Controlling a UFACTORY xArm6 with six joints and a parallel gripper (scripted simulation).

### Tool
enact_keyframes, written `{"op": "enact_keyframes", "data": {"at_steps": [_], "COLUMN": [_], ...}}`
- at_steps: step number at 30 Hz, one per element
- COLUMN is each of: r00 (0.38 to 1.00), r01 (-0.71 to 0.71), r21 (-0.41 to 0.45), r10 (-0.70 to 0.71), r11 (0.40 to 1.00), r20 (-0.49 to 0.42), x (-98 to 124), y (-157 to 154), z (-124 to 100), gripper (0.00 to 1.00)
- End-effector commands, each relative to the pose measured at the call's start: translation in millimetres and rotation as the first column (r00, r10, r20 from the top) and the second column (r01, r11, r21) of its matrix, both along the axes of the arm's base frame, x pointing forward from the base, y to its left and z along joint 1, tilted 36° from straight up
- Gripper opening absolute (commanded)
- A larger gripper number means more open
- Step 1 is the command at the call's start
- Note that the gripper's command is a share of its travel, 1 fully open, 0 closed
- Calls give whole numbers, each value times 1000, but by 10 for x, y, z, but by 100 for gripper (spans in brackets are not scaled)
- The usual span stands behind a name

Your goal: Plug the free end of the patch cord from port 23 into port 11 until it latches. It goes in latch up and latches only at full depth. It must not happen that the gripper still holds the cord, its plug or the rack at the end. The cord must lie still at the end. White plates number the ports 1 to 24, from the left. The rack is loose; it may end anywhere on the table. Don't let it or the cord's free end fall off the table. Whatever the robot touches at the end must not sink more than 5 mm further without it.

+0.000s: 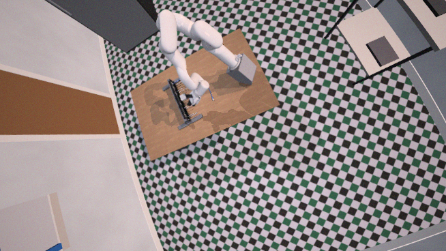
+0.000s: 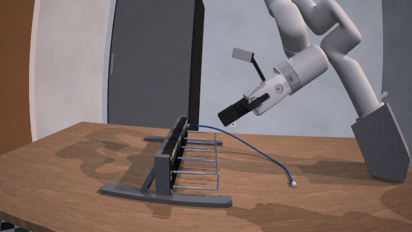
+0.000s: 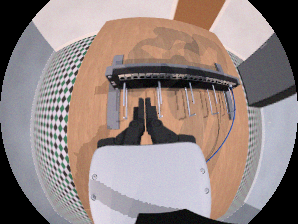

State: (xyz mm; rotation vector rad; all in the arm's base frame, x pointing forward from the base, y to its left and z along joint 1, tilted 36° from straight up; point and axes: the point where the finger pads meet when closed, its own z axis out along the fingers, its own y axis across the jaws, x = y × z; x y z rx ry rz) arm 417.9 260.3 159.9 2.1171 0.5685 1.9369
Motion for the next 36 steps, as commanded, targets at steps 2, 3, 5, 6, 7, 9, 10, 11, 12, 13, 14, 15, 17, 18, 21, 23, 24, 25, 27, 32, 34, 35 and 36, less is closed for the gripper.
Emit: {"op": "enact_keyframes", "data": {"at_steps": [2,3,5,6,7,9,10,11,12,13,14,15,17,18,21,23,24,25,27,32,34,35,36], "r00": [1000,1000,1000,1000,1000,1000,1000,1000,1000,1000,1000,1000,1000,1000,1000,1000,1000,1000,1000,1000,1000,1000,1000], "r01": [-6,-6,-6,-6,-6,-6,-6,-6,-6,-6,-6,-6,-6,-6,-6,-6,-6,-6,-6,-6,-6,-6,-6], "r21": [3,3,3,3,3,3,3,3,3,3,3,3,3,3,3,3,3,3,3,3,3,3,3], "r10": [6,6,6,6,6,6,6,6,6,6,6,6,6,6,6,6,6,6,6,6,6,6,6], "r11": [1000,1000,1000,1000,1000,1000,1000,1000,1000,1000,1000,1000,1000,1000,1000,1000,1000,1000,1000,1000,1000,1000,1000], "r20": [1,1,1,1,1,1,1,1,1,1,1,1,1,1,1,1,1,1,1,1,1,1,1], "x": [462,515,515,577,632,715,744,764,778,785,788,789,789,789,789,789,789,789,789,791,791,791,791], "y": [90,96,96,102,108,117,120,122,123,124,124,124,124,124,124,124,124,124,125,125,125,125,125], "z": [-59,-64,-64,-71,-77,-86,-89,-91,-93,-94,-94,-94,-94,-94,-94,-94,-94,-94,-94,-95,-95,-95,-95], "gripper": [0,0,0,0,0,0,0,0,0,0,0,0,0,0,0,0,0,0,0,0,0,0,0]}}
